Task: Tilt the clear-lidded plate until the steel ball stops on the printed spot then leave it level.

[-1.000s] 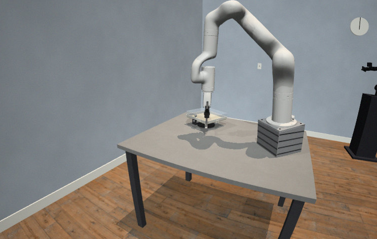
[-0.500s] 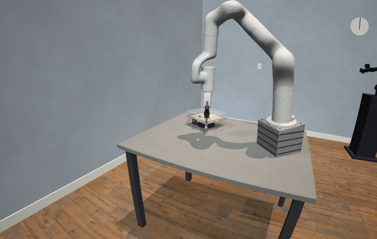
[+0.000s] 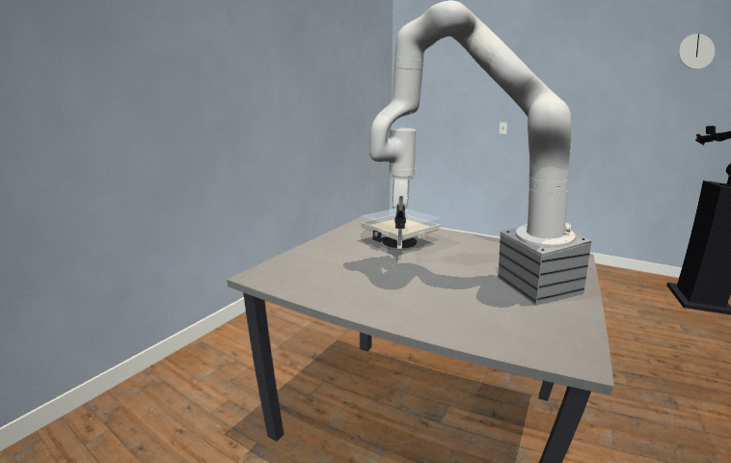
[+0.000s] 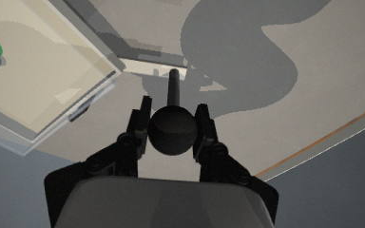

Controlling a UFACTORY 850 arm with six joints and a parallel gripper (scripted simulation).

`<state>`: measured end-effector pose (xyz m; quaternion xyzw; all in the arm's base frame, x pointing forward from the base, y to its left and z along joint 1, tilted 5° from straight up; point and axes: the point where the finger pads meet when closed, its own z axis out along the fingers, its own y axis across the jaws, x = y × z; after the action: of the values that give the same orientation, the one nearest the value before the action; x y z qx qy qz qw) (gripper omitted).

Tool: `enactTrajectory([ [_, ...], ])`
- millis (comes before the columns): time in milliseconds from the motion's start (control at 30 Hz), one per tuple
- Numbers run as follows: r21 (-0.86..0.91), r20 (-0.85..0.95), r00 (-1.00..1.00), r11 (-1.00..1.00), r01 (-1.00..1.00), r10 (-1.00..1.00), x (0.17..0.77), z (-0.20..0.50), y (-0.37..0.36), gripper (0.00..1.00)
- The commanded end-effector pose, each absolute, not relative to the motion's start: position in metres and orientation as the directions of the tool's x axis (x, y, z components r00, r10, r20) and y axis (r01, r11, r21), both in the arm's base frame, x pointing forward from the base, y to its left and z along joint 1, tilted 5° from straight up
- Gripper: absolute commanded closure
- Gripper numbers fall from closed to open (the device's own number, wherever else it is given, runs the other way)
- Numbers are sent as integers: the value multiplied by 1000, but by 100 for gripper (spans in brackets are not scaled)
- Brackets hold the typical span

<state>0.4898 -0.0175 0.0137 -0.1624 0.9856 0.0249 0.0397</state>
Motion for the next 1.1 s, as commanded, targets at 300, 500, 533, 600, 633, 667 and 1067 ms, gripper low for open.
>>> enactTrajectory([
  [300, 35, -89, -944, 946, -322, -318, 489, 14, -18, 100],
  [500, 35, -89, -944, 946, -322, -318, 488, 13, -18, 100],
  [533, 35, -89, -944, 946, -322, -318, 488, 13, -18, 100],
  [600, 35, -89, -944, 946, -322, -318, 488, 13, -18, 100],
  [633, 35, -89, -944, 946, -322, -318, 488, 13, -18, 100],
  [667, 35, -89, -944, 946, -322, -318, 488, 13, -18, 100],
  [1067, 35, -89, -944, 946, -322, -318, 489, 15, -18, 100],
])
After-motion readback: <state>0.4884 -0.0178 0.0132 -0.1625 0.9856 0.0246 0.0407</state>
